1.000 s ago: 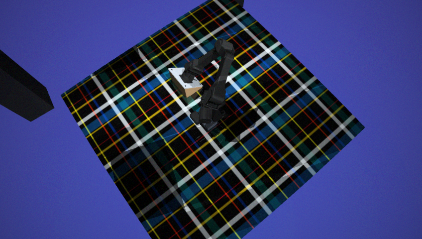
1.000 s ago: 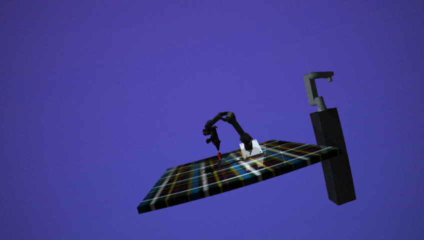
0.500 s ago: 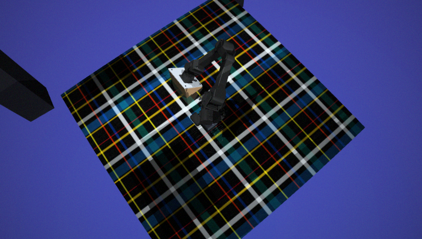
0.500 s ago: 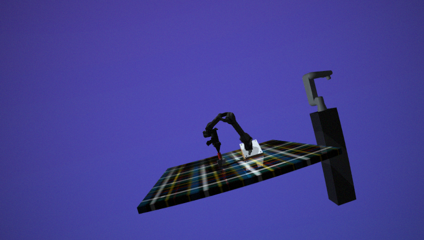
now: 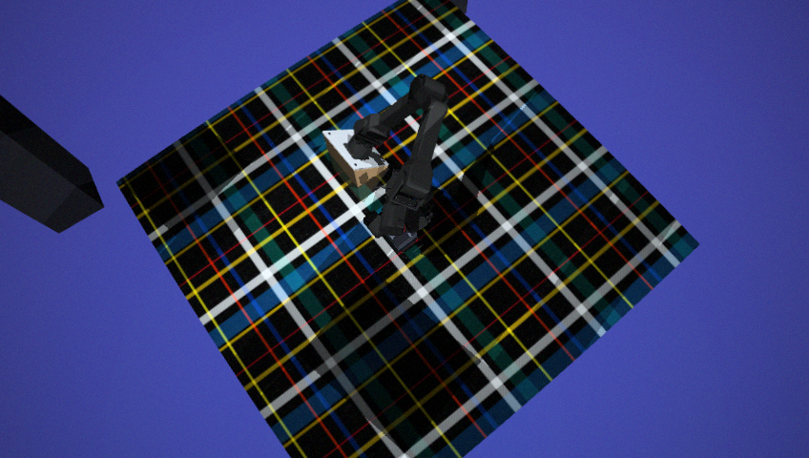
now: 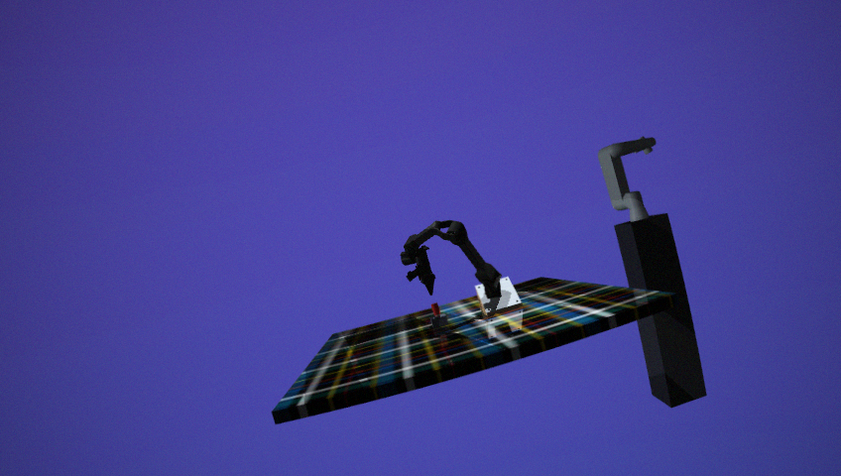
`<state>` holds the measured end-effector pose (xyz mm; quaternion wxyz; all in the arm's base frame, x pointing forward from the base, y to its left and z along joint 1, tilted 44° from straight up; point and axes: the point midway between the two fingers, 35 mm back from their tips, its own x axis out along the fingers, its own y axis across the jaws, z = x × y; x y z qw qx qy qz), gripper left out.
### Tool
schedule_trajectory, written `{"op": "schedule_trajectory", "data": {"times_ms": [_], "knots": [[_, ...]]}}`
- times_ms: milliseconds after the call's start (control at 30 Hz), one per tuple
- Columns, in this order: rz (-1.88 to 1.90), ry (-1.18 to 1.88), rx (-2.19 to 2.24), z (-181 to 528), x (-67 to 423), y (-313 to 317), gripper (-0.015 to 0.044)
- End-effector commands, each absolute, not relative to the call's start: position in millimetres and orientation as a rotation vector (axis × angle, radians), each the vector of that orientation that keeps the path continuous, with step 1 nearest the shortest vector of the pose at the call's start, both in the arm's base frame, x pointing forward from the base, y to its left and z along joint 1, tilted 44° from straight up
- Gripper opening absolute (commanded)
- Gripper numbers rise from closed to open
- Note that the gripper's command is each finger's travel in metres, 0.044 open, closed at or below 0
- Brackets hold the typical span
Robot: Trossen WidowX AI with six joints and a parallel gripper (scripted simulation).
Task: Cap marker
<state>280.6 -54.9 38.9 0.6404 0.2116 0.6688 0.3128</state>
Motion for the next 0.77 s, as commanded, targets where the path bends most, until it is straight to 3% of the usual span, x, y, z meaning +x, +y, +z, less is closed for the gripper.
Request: {"op": "schedule_trajectory", "data": {"times_ms": [0,200,733], "knots": [[0.709,1.520,0.474,73.2,282.5,-88.1,0.0000],[0.710,1.520,0.474,74.8,282.3,-89.4,0.0000],[0.710,1.520,0.474,74.8,282.3,-89.4,0.0420]]}}
